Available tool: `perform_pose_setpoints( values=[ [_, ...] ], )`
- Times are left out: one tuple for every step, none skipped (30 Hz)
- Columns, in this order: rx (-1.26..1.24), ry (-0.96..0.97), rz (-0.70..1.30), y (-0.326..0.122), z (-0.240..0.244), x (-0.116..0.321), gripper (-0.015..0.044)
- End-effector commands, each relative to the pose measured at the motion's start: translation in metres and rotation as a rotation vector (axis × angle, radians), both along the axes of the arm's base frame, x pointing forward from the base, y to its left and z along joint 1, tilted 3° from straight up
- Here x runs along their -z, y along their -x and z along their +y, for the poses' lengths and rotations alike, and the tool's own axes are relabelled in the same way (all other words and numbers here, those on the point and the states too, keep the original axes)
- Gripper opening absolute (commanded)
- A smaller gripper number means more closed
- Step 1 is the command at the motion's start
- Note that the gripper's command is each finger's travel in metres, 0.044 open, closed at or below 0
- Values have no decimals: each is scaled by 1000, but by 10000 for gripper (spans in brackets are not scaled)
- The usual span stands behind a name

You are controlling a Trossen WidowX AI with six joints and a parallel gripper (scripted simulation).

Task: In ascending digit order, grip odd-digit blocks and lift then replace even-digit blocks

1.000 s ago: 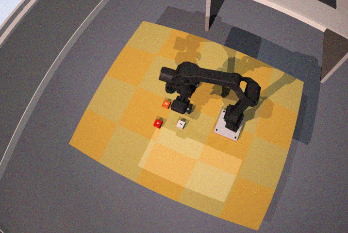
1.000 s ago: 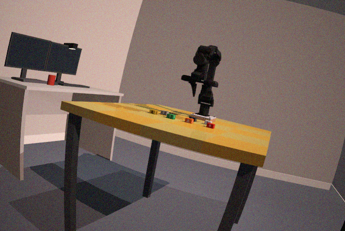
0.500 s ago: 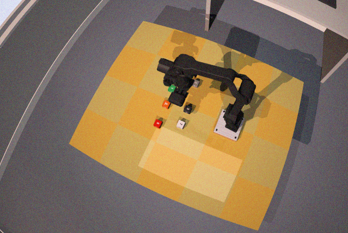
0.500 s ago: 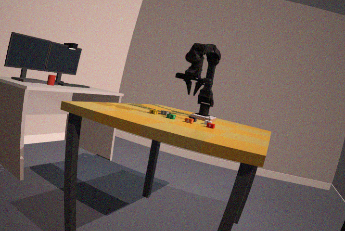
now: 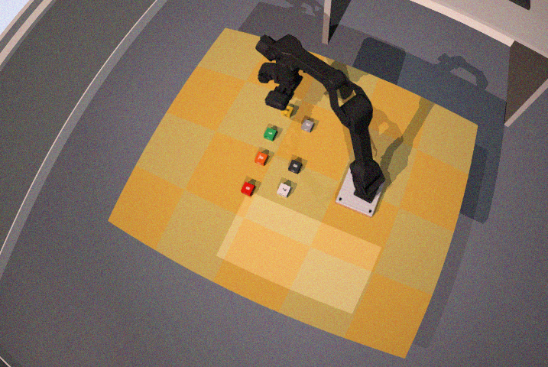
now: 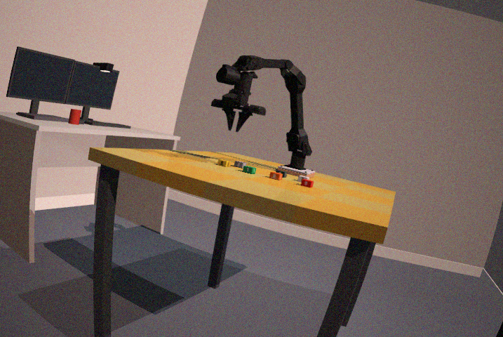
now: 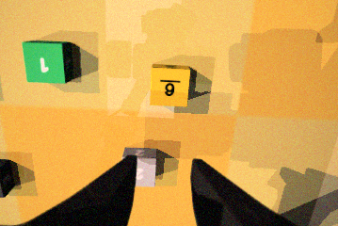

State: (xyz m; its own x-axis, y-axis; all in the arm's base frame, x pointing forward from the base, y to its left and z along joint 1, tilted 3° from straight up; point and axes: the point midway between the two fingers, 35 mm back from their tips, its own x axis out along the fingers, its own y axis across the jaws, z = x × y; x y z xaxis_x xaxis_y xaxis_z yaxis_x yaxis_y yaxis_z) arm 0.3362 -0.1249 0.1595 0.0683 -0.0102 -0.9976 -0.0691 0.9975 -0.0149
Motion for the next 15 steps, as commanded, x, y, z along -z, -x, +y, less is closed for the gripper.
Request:
perform_pose_setpoints(
  values=[
    [-17,-1,-13,-5,-4,-1,146],
    [-17,-1,-13,-6,-4,5,172],
    [-17,-1,-13,-8,-5,16,199],
    [-17,-1,-13,-10,-5,30,225],
    [-17,-1,-13,-11,-5,44,251],
    [-17,-1,-13,-11,-5,58,278],
    [-17,-1,-13,-11,-5,69,304],
    [-17,-1,-13,-11,-4,75,330],
    [-17,-1,-12,-11,-4,77,356],
    [-17,-1,-12,-11,-4,77,383],
    [-17,-1,-12,-11,-4,77,400],
    [-17,-1,-12,-11,-4,77,400],
    [-17,-1,-12,-11,-4,77,400],
    [-17,-1,-12,-11,-4,77,400],
    [-17,-1,-12,-11,-4,78,400]
  ],
)
